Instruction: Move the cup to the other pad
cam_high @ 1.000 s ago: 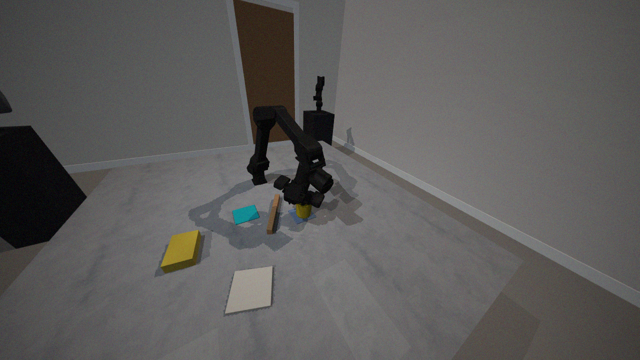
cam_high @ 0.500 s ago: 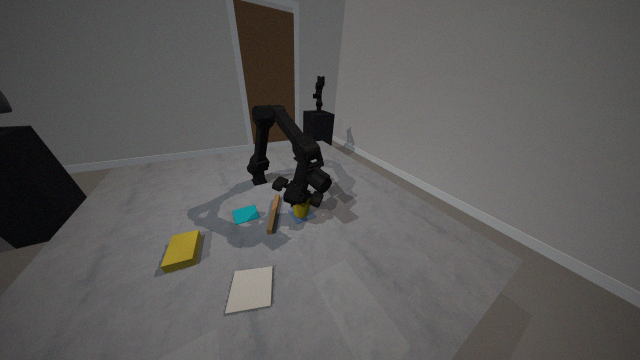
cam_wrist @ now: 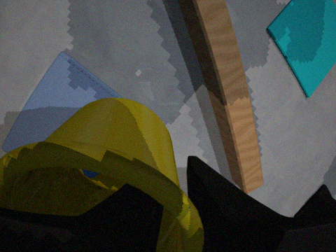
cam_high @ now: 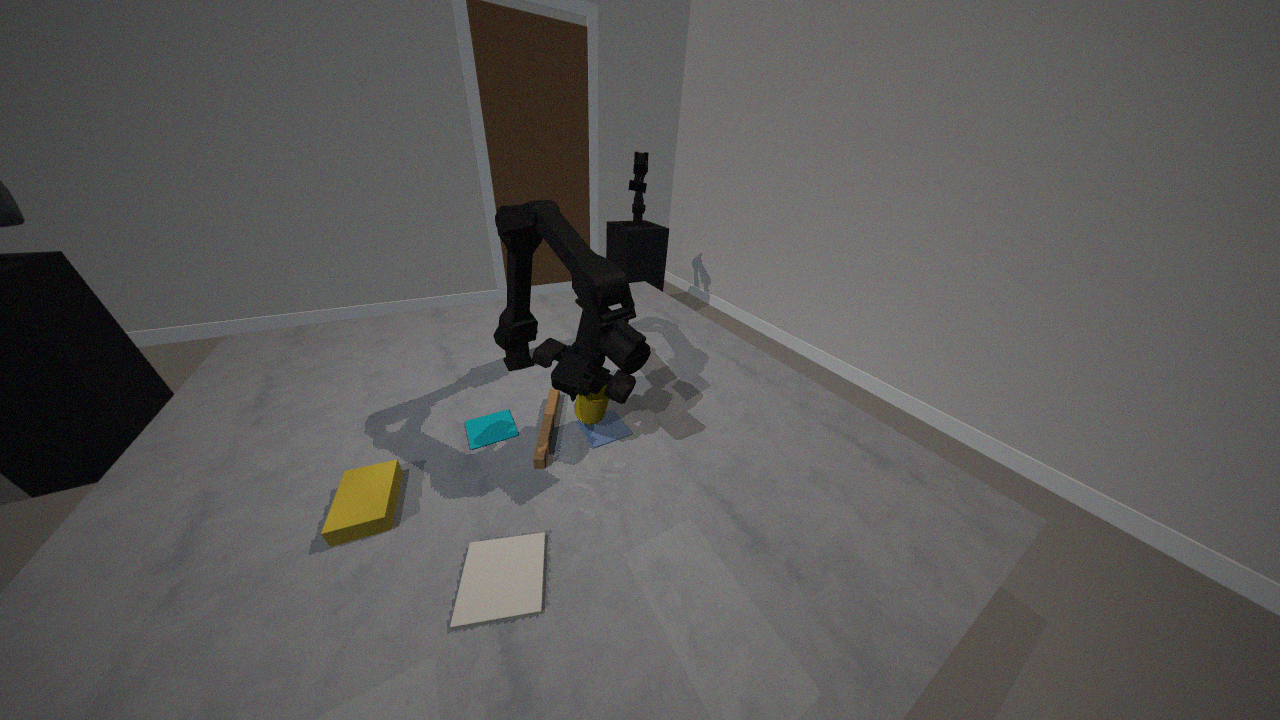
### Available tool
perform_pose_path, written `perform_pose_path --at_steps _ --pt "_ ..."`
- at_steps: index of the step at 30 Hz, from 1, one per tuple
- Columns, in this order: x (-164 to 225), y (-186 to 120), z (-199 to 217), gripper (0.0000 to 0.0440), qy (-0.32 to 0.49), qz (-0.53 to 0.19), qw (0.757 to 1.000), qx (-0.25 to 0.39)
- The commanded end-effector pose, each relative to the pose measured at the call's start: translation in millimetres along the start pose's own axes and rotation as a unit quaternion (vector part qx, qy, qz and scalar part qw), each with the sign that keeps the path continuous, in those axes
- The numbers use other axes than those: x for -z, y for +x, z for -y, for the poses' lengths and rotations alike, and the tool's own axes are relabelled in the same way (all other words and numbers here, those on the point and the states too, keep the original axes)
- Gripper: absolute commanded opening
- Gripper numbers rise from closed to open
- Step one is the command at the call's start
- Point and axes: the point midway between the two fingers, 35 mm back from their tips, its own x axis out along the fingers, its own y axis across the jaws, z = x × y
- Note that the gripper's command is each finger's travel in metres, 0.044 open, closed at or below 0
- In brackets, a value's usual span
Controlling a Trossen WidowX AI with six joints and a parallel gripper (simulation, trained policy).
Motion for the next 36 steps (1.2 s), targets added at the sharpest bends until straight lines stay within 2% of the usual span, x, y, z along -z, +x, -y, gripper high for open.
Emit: perform_pose_path --at_steps 1,14,36 --pt "-1 -12 8 0.0002 0.015 0.000 1.000 -0.011" --pt "-16 -35 35 0.0000 0.070 0.006 0.997 -0.039" --pt "-57 -36 81 0.0000 0.164 0.023 0.983 -0.080"
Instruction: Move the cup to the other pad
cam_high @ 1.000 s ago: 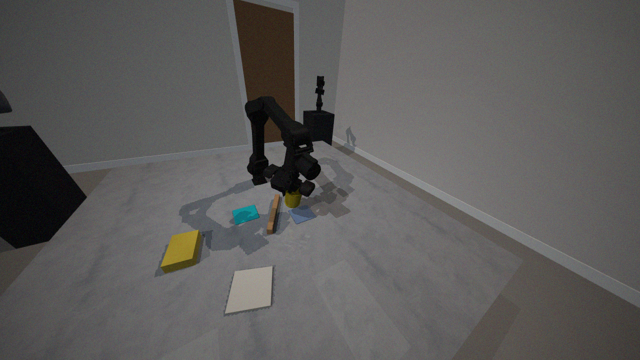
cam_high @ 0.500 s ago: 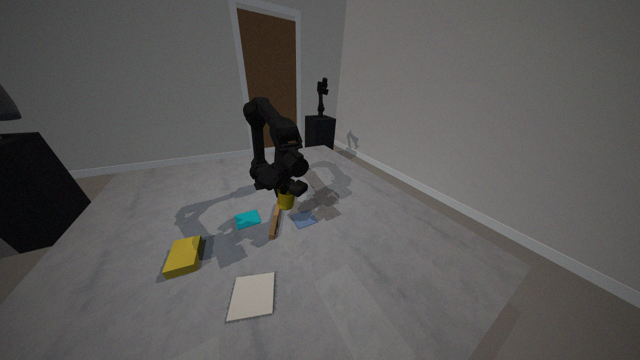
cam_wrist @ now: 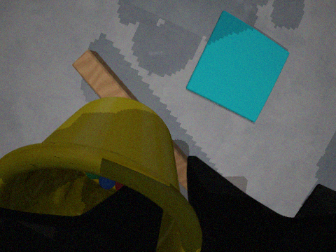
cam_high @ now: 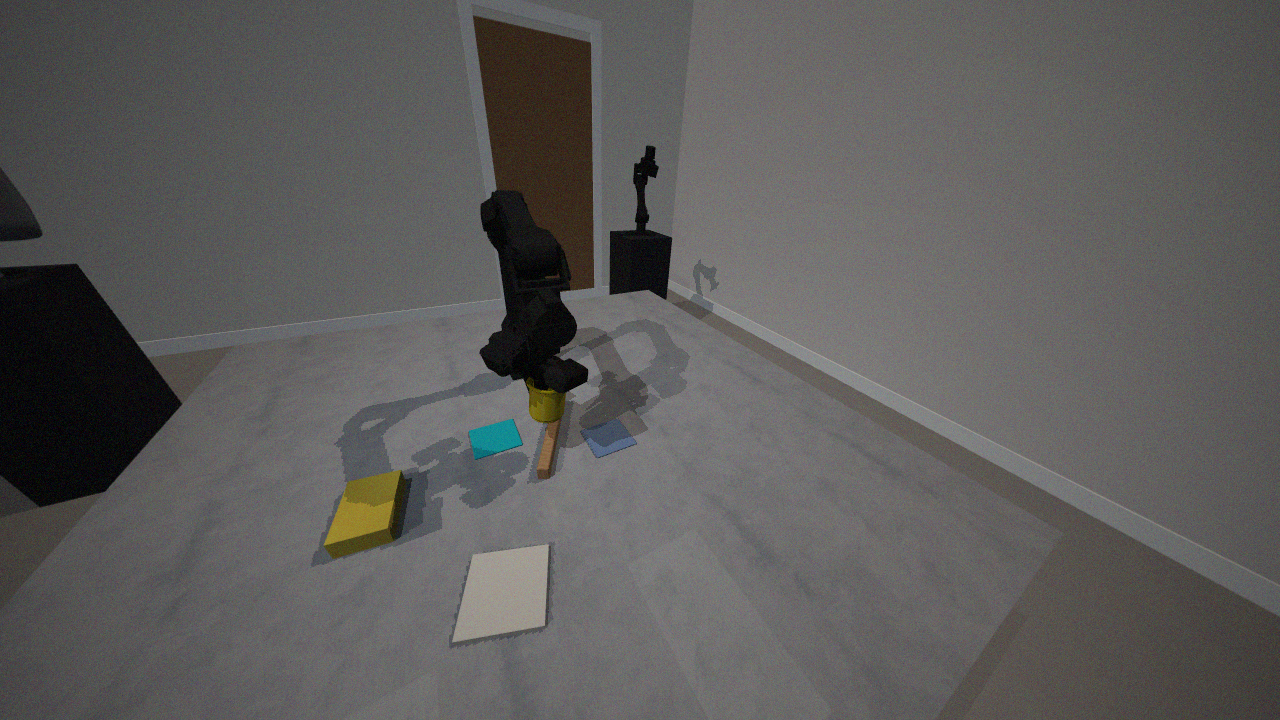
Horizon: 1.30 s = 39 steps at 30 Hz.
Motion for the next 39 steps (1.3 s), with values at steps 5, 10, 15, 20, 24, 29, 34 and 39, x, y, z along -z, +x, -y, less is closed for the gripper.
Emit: perform_pose_path --at_steps 5,10,15,20,24,29,34,39 --pt "-15 2 14 0.0000 0.027 0.009 1.000 -0.012" --pt "-23 5 23 0.0000 0.046 0.012 0.999 -0.017" --pt "-30 9 31 0.0000 0.064 0.015 0.998 -0.022" --pt "-35 15 40 0.0000 0.081 0.018 0.996 -0.025" --pt "-39 20 46 0.0000 0.094 0.020 0.995 -0.027" --pt "-41 28 54 0.0000 0.108 0.022 0.993 -0.029" --pt "-42 38 60 0.0000 0.122 0.024 0.992 -0.031" --pt "-41 48 66 0.0000 0.134 0.025 0.990 -0.033"
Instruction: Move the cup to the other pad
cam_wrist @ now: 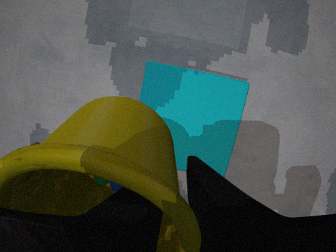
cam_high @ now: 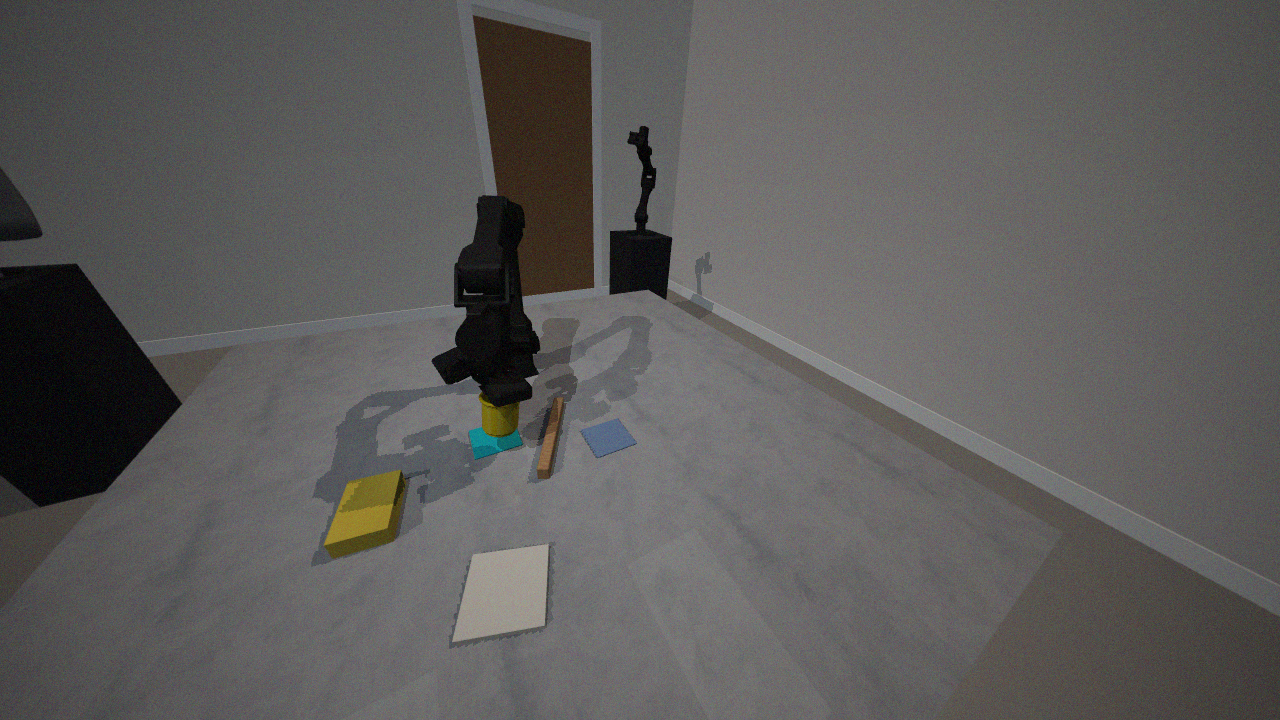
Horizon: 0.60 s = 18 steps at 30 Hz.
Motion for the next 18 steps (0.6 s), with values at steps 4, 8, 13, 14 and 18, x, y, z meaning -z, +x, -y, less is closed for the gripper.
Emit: perform_pose_path --at_steps 4,8,13,14,18 --pt "0 12 9 0.0000 0.016 0.004 1.000 -0.003" --pt "2 20 15 0.0000 0.024 0.004 1.000 -0.002" --pt "4 30 25 0.0007 0.034 0.004 0.999 0.003" --pt "4 31 27 0.0010 0.037 0.004 0.999 0.004" --pt "5 38 34 0.0028 0.046 0.005 0.999 0.009"
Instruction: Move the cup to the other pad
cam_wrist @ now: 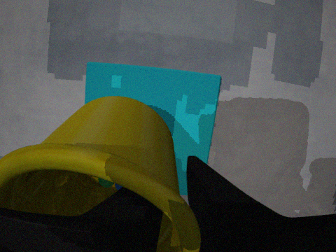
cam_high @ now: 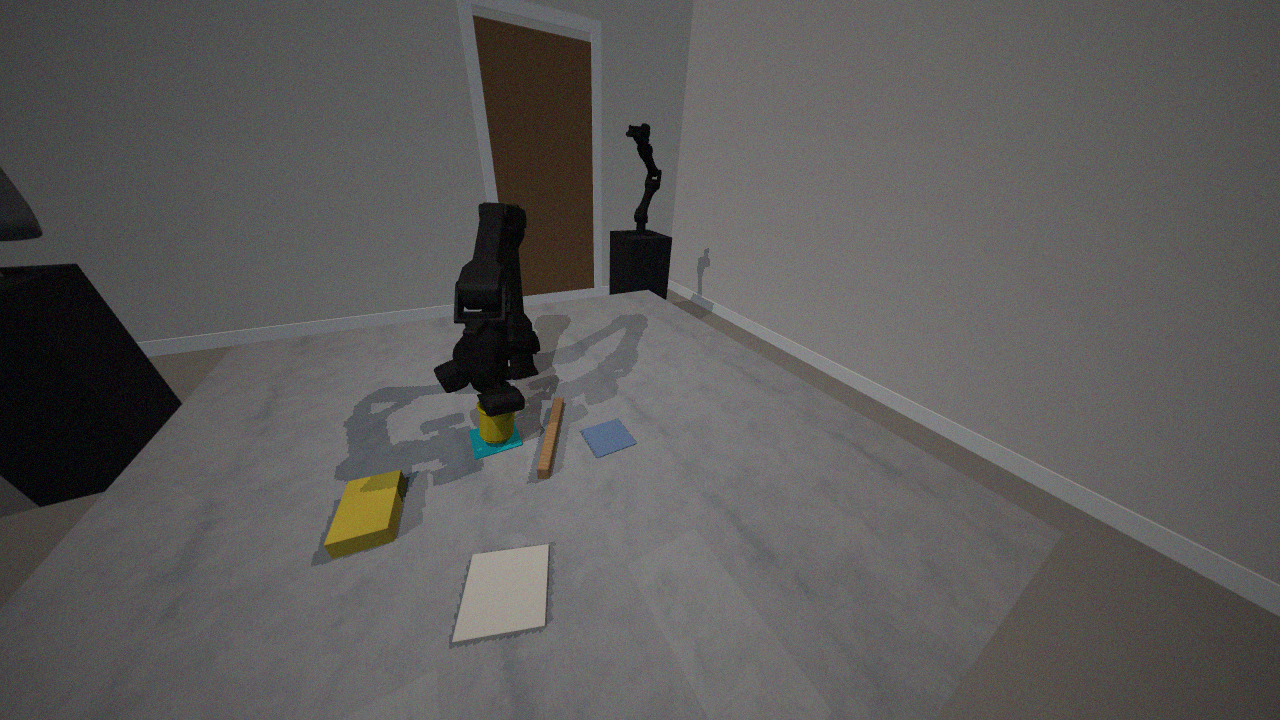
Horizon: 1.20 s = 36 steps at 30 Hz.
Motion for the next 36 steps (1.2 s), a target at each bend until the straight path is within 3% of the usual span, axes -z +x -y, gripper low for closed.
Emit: perform_pose_path --at_steps 1,8,13,27,36 --pt "-1 4 5 0.0033 0.009 0.005 1.000 -0.001" --pt "-6 11 7 0.0082 0.021 0.014 1.000 -0.013" --pt "-12 5 2 0.0177 0.034 0.023 0.998 -0.043" --pt "-12 -8 7 0.0199 0.048 0.025 0.995 -0.089" --pt "-13 -20 13 0.0244 0.060 0.029 0.991 -0.113"
